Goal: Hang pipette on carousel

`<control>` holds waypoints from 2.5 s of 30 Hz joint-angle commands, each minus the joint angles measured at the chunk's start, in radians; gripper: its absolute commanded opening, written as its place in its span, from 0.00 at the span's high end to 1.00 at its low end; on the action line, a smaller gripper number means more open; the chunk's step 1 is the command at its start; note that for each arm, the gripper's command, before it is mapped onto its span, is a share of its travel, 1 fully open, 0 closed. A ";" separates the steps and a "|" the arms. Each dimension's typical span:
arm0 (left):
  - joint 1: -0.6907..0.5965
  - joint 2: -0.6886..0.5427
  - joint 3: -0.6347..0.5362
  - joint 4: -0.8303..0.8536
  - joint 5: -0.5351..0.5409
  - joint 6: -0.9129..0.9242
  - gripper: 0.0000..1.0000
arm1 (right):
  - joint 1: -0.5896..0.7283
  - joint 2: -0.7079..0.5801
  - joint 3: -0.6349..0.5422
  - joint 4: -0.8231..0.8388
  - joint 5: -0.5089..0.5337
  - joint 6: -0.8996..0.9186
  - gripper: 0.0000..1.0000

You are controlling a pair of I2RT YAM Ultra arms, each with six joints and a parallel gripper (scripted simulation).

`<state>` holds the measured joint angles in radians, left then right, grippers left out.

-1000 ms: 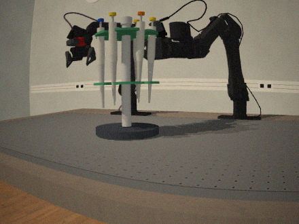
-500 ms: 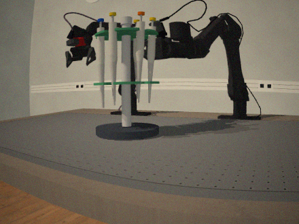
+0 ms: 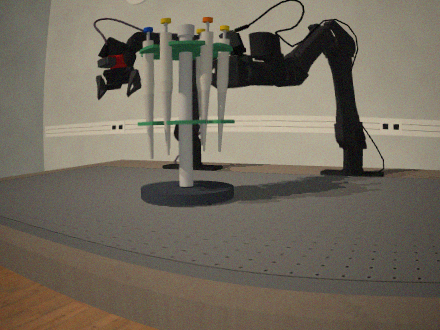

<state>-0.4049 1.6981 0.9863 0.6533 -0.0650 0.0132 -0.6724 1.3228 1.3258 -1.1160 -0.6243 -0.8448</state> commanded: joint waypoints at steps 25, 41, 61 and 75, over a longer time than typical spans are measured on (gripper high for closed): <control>0.000 -0.056 0.045 -0.003 0.000 0.006 0.88 | -0.009 -0.006 0.016 0.013 -0.023 -0.012 0.00; 0.000 -0.056 0.045 -0.003 0.000 0.006 0.88 | -0.009 -0.006 0.016 0.013 -0.023 -0.012 0.00; 0.000 -0.056 0.045 -0.003 0.000 0.006 0.88 | -0.009 -0.006 0.016 0.013 -0.023 -0.012 0.00; -0.101 0.009 0.051 0.042 -0.275 -0.017 0.88 | -0.009 -0.006 0.016 0.013 -0.023 -0.012 0.00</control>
<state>-0.4778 1.6936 0.9974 0.6434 -0.2363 -0.0021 -0.6724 1.3228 1.3258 -1.1160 -0.6243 -0.8448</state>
